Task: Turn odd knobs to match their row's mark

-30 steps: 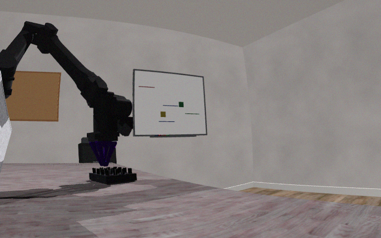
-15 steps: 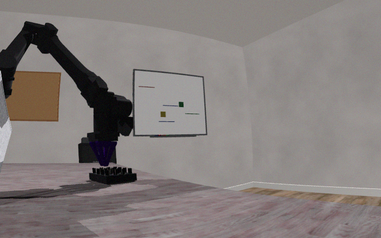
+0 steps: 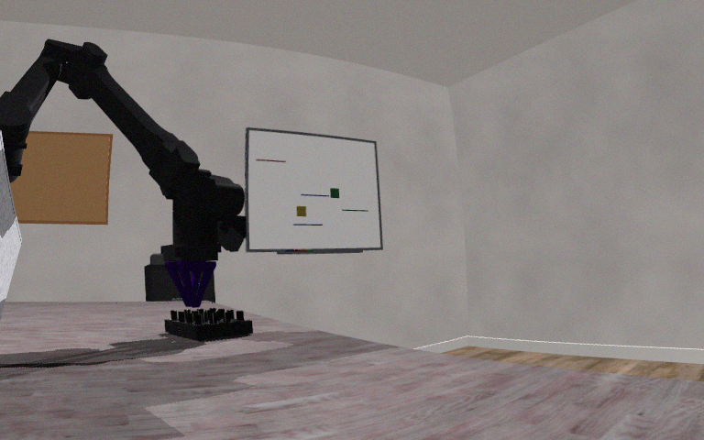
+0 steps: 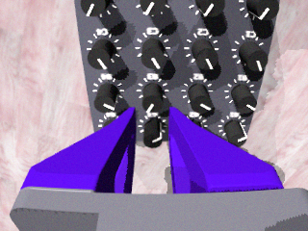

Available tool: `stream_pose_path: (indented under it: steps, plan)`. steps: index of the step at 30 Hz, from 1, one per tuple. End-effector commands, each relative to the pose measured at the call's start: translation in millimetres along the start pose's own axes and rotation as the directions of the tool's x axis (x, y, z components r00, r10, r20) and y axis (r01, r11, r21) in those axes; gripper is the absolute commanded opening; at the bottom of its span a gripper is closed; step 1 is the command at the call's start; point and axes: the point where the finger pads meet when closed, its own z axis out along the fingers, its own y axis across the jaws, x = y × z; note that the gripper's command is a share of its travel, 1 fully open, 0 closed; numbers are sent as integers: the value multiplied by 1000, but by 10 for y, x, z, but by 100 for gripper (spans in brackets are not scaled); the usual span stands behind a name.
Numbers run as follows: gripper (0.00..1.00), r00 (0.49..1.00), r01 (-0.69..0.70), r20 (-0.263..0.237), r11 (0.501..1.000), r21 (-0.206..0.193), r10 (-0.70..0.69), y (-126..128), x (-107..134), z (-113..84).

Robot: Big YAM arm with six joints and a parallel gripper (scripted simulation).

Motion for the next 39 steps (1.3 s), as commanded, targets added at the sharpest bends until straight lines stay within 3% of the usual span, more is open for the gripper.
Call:
stream_pose_path:
  steps: [1,18,39]
  plan:
    - [19,1000,13,9,1000,0,-13,59,-93,-14]
    - [19,1000,14,9,1000,0,-14,59,-92,-8]
    - [19,1000,3,1,1000,0,-3,24,-18,157]
